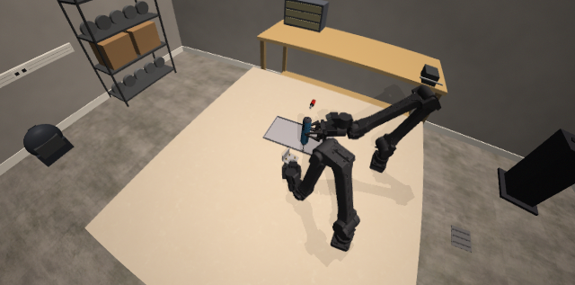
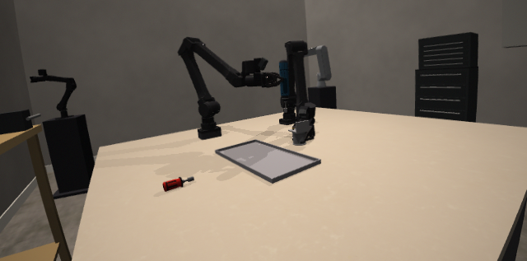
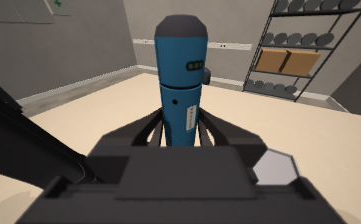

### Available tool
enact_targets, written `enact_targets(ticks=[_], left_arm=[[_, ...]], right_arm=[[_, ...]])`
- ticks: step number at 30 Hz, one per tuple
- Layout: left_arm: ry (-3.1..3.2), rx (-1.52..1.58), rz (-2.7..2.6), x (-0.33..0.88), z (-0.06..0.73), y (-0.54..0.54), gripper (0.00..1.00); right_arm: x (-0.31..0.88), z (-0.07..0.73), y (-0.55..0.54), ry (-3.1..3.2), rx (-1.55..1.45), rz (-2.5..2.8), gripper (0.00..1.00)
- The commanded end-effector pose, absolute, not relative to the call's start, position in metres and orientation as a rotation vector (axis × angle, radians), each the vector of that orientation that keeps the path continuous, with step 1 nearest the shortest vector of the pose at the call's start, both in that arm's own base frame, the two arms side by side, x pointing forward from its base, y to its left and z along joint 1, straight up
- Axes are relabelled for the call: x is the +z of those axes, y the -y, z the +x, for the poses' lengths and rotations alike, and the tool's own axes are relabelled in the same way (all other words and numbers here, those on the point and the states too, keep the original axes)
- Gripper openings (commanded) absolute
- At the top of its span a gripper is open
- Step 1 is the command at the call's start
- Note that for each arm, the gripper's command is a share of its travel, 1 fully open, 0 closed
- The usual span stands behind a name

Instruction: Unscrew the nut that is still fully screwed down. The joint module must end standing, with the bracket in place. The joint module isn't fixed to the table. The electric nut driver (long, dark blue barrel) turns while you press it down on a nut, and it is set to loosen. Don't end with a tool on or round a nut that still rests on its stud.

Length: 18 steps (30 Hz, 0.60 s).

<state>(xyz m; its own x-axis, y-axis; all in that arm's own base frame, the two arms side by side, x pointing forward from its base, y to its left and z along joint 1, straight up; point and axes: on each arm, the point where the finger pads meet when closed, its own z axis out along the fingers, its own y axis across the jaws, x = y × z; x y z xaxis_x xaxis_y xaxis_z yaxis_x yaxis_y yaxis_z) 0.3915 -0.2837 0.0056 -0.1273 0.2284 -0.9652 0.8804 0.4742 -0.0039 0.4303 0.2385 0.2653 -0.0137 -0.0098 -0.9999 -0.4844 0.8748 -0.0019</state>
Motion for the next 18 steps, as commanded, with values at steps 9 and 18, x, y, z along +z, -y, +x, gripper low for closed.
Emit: enact_targets(ticks=[9,18], left_arm=[[-1.587,-0.751,0.978,0.0195,0.3914,0.2909,0.59],[-1.587,-0.751,0.978,0.0195,0.3914,0.2909,0.59]], right_arm=[[0.3353,0.4459,-0.2401,-1.399,0.407,-0.354,0.42],[0.3371,0.4463,-0.2404,-1.397,0.41,-0.352,0.42]])
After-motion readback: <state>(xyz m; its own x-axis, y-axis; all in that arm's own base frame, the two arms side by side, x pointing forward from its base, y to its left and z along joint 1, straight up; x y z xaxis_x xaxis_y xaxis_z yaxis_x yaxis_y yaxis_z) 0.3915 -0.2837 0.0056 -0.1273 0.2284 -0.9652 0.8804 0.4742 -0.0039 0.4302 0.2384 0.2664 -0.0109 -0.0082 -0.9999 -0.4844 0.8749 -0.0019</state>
